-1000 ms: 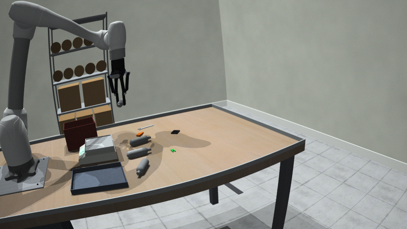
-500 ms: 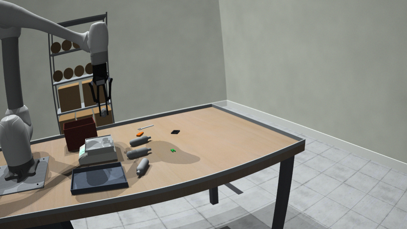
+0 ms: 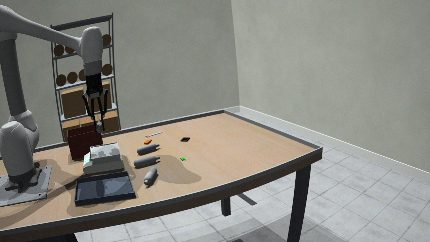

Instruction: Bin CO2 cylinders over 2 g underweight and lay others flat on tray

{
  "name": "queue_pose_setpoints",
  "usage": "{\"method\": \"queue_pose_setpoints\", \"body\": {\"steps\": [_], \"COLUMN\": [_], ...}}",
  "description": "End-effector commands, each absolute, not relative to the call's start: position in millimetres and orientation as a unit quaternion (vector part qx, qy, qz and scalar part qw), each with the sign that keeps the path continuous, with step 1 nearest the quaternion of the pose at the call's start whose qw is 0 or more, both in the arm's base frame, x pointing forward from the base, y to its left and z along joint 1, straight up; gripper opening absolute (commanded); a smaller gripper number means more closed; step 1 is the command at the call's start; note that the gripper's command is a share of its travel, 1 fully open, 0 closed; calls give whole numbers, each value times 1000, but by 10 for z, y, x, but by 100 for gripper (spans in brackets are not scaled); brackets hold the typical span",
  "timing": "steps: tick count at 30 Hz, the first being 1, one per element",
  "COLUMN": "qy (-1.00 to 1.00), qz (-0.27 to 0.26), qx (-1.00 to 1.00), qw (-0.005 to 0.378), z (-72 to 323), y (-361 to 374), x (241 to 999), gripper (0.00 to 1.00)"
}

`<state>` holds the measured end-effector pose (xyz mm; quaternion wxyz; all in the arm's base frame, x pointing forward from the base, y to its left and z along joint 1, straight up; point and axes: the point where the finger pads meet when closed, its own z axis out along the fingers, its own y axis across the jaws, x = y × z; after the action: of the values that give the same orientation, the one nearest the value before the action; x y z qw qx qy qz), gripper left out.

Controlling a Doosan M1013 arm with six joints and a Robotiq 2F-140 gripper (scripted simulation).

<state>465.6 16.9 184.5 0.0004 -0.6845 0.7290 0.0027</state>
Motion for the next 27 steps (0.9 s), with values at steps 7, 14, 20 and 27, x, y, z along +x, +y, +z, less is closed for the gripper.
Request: {"method": "queue_pose_setpoints", "body": {"steps": [7,14,20,27], "qy": [729,729,729,729], "qz": [2,2,2,2], "qx": [-684,-684,-684,-684], "qw": [1,1,1,1], "z": [1491,1277,1073,980], "y": [168,167,167,167], "x": [4661,4661,4661,4661], "gripper": [10,10,10,10]}}
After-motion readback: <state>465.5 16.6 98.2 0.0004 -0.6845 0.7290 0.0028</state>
